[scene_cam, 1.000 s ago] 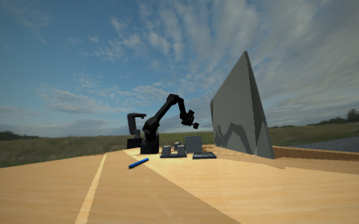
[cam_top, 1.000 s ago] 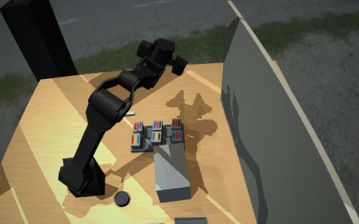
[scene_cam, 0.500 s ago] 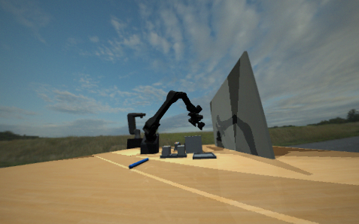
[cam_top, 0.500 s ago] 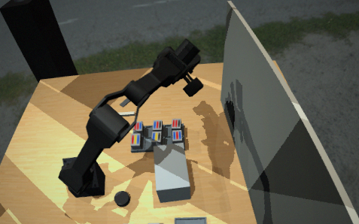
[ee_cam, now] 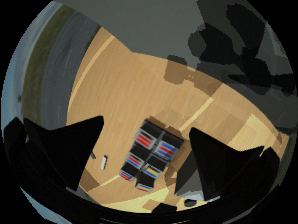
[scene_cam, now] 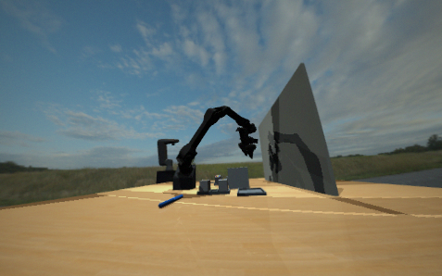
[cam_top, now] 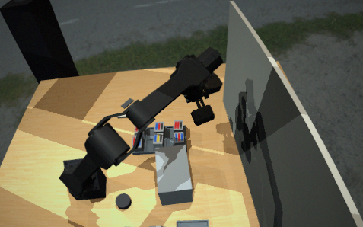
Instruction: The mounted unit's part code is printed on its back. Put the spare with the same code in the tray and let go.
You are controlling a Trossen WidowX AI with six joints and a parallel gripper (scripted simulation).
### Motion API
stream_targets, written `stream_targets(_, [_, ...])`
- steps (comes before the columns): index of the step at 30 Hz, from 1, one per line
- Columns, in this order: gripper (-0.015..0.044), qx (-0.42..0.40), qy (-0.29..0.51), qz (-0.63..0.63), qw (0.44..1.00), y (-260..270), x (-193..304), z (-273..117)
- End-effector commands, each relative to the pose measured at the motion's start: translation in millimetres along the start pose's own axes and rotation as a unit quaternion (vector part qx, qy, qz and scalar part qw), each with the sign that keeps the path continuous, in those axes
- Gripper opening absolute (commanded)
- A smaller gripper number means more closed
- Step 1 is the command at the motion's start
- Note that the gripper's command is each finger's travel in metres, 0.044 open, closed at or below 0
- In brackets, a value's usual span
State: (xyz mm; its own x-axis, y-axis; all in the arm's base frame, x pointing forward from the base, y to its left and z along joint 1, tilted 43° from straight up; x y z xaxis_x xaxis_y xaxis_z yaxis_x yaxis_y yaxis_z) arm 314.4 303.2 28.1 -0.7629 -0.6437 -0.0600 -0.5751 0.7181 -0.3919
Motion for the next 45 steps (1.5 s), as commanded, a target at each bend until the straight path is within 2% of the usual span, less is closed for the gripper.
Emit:
stream_targets(1, [0.044, 0.07, 0.059, 0.046, 0.995, -54.6, 15.2, -37.1])
stream_targets(10, [0.044, 0.156, 0.129, 0.082, 0.976, -118.8, 44.5, -86.0])
stream_targets(33, [0.044, 0.156, 0.132, 0.075, 0.976, -117.2, 44.8, -85.6])
stream_targets(40, [0.044, 0.1, 0.171, -0.212, 0.957, -23.2, 49.6, -39.2])
stream_targets(45, [0.044, 0.058, 0.193, -0.409, 0.89, 40.5, 70.4, -6.6])
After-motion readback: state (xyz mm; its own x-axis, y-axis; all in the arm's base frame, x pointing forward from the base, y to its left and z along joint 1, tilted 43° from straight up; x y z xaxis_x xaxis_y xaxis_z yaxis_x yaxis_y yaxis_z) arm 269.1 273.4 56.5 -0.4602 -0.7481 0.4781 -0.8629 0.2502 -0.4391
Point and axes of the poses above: the point midway between the two fingers, 35 mm back from their tips, its own z axis out along the fingers, its own y axis across the jaws, x = y × z, the point moved 5 cm from there along -z, back along the fingers, and after that the axes turned 11 degrees about -z, right-handed, at the moved point
